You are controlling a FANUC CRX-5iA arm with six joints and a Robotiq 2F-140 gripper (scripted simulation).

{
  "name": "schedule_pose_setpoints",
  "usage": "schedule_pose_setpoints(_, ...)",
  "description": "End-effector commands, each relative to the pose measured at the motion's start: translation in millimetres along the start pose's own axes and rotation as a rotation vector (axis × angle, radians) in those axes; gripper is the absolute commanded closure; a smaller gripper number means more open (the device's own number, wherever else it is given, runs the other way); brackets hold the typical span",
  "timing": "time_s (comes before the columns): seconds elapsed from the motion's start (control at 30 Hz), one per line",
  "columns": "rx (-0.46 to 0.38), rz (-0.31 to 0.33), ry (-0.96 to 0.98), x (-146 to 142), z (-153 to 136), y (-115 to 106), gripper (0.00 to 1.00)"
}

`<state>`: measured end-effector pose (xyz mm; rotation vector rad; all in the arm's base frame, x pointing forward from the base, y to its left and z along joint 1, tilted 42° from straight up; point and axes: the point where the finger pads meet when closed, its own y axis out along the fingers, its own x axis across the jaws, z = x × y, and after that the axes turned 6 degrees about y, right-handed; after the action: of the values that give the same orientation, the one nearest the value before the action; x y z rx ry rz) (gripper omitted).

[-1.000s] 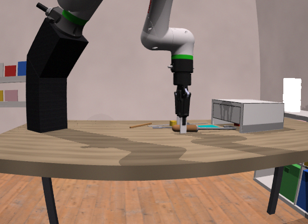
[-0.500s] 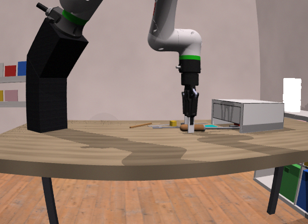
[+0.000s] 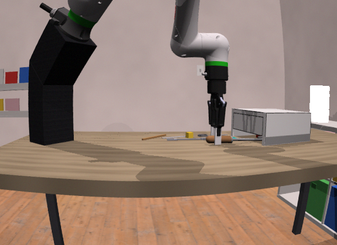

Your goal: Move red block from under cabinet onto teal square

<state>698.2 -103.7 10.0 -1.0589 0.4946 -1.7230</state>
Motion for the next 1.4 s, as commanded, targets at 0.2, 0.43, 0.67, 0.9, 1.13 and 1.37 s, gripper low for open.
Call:
schedule_pose_setpoints(0.2, -0.003, 0.000, -0.001, -3, 28, 0, 1.00)
schedule_pose_setpoints(0.43, -0.003, 0.000, -0.001, -4, 42, 0, 1.00)
schedule_pose_setpoints(0.67, -0.003, 0.000, -0.001, -6, 59, 0, 1.00)
schedule_pose_setpoints(0.9, -0.003, 0.000, -0.001, -7, 69, 0, 1.00)
schedule_pose_setpoints(1.13, -0.003, 0.000, -0.001, -8, 80, 0, 1.00)
schedule_pose_setpoints(1.37, -0.003, 0.000, -0.001, -9, 86, 0, 1.00)
